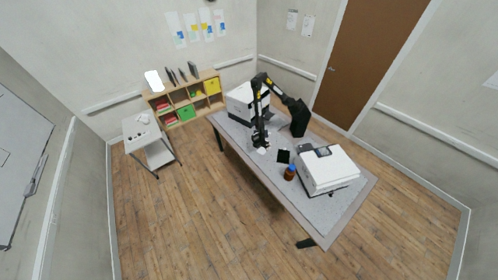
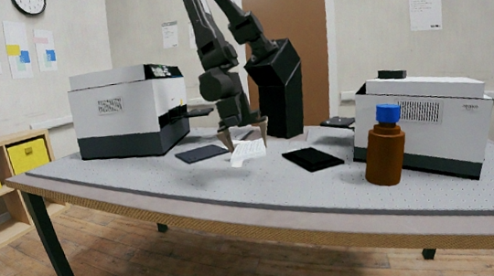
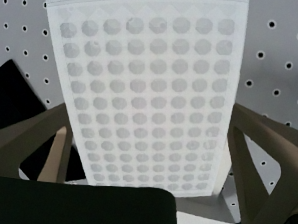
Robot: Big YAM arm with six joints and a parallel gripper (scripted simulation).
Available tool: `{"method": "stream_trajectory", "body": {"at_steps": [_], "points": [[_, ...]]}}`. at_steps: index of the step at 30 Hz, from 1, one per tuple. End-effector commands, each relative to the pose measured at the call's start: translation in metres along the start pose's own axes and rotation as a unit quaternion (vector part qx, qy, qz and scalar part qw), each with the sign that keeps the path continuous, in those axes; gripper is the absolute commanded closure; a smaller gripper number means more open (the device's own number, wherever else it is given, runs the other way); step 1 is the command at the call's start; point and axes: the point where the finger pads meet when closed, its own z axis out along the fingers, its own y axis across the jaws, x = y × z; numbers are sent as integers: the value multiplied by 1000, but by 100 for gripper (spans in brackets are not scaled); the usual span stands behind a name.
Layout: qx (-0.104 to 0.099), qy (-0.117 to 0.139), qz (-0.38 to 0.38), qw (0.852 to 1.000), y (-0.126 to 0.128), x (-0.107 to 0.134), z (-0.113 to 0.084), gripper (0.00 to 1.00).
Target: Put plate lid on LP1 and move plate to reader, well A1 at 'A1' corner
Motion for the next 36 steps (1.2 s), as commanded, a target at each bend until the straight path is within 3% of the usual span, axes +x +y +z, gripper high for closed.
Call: {"method": "stream_trajectory", "body": {"at_steps": [1, 8, 13, 18, 26, 36], "points": [[4, 10, 35, 999, -16, 13, 1, 14], [9, -16, 79, 997, -38, -4, -14, 14], [6, -18, 93, 996, -40, -4, -17, 14], [7, 4, 121, 993, -53, 20, -10, 14], [11, -26, 169, 985, -75, 6, -27, 14], [14, -9, 217, 976, -93, 33, -24, 14]]}}
